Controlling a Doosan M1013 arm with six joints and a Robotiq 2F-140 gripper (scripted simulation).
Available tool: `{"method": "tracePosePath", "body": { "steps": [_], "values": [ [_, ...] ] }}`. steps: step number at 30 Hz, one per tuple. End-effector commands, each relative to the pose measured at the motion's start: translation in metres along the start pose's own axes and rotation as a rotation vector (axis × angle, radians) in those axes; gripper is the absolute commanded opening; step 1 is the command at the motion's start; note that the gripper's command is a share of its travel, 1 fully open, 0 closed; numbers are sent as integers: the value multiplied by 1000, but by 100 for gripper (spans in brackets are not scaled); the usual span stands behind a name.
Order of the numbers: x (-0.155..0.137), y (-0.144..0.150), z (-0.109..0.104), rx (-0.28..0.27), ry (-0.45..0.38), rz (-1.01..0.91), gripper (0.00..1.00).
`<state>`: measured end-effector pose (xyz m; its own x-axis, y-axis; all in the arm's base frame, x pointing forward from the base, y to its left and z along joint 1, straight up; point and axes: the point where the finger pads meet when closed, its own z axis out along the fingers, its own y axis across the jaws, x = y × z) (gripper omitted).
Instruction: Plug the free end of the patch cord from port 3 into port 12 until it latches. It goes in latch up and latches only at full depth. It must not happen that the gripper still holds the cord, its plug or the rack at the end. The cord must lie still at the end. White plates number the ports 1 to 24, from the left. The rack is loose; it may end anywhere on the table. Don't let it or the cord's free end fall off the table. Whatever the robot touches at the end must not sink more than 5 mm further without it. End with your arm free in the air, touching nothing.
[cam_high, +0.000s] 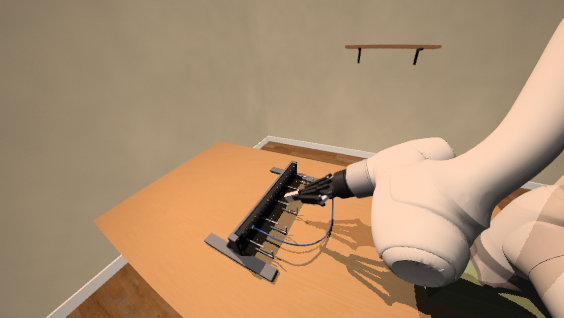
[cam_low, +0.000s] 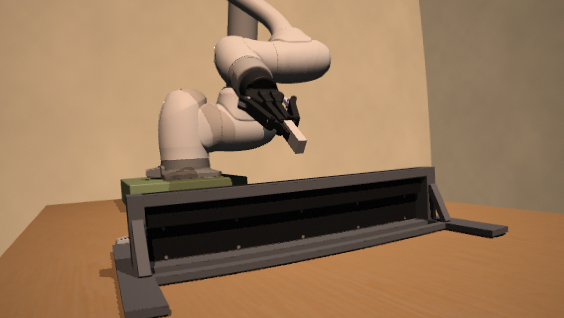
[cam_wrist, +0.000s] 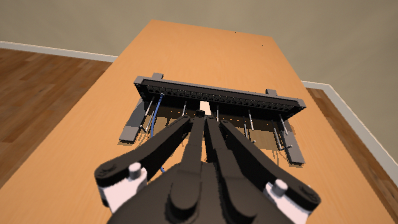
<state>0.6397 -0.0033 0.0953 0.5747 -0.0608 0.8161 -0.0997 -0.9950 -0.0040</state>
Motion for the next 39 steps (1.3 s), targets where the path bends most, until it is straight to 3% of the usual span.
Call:
{"method": "tracePosePath", "body": {
  "steps": [1,4,11,39],
  "values": [
    [5,1,39,1,8,3,0],
    [5,1,58,1,8,3,0],
    [5,1,71,1,8,3,0],
    [5,1,72,1,8,3,0]
  ]
}}
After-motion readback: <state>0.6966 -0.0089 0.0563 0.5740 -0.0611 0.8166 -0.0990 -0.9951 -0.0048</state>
